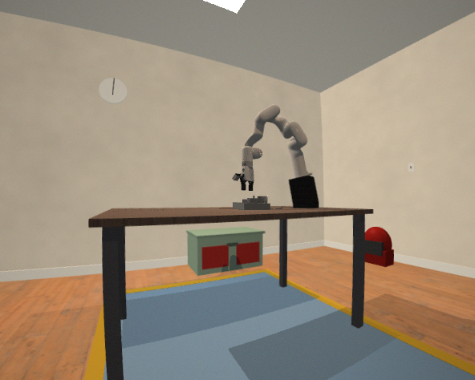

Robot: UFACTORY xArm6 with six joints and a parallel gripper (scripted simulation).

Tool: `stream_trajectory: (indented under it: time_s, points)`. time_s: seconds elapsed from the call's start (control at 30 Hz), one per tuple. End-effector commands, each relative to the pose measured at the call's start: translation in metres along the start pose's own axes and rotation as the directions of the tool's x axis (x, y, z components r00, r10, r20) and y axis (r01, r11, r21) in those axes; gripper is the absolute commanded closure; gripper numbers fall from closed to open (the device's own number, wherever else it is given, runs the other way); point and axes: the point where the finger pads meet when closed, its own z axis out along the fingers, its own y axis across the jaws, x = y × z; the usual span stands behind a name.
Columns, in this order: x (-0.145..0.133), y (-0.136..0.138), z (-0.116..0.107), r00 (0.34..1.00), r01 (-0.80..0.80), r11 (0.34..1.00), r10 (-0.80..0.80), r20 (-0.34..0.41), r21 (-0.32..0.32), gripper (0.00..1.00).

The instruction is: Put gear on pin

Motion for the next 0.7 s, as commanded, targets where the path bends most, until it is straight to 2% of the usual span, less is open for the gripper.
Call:
stream_trajectory:
  time_s: [0.0,0.1,0.3,0.33,0.37,0.67]
  points:
    - [0.0007,-0.0012,-0.0009,1.0,0.0,1.0,0.0,-0.002,0.003,0.0]
    - [0.0006,-0.0013,-0.0008,1.0,0.02,1.0,-0.02,-0.001,0.003,0.0]
    - [-0.0007,-0.0028,0.0006,0.966,0.259,0.966,-0.259,0.003,0.005,0.0]
    - [-0.0007,-0.0028,0.0006,0.965,0.262,0.965,-0.262,0.003,0.005,0.0]
    - [-0.0007,-0.0028,0.0006,0.965,0.262,0.965,-0.262,0.003,0.005,0.07]
    - [-0.0007,-0.0028,0.0006,0.965,0.262,0.965,-0.262,0.003,0.005,0.07]
